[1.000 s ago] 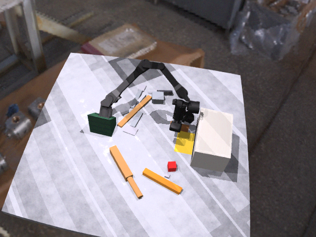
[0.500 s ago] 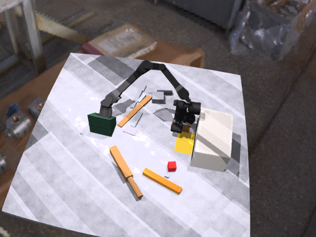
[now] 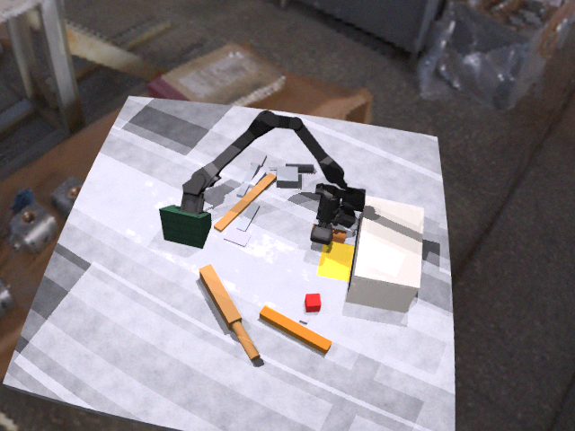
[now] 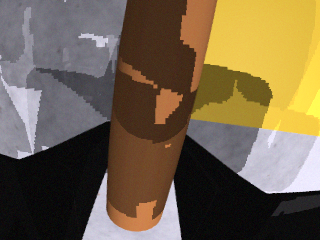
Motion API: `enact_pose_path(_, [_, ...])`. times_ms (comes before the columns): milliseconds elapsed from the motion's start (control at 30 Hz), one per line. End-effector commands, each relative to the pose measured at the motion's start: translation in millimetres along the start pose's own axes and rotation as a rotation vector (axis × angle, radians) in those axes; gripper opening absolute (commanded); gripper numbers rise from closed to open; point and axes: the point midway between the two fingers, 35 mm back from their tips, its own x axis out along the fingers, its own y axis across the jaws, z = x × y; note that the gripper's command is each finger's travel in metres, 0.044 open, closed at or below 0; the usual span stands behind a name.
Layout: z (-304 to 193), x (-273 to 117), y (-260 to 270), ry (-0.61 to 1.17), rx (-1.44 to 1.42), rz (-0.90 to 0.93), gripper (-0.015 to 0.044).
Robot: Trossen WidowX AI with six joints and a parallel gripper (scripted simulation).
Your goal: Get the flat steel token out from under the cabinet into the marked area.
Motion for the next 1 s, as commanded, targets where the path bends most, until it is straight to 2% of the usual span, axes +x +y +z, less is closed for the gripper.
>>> enact_pose_path(0, [0, 1, -10, -0.001, 0.002, -0.012, 0.0000])
enact_pose_path(967, [0, 1, -28, -0.001, 0.002, -0.013, 0.0000])
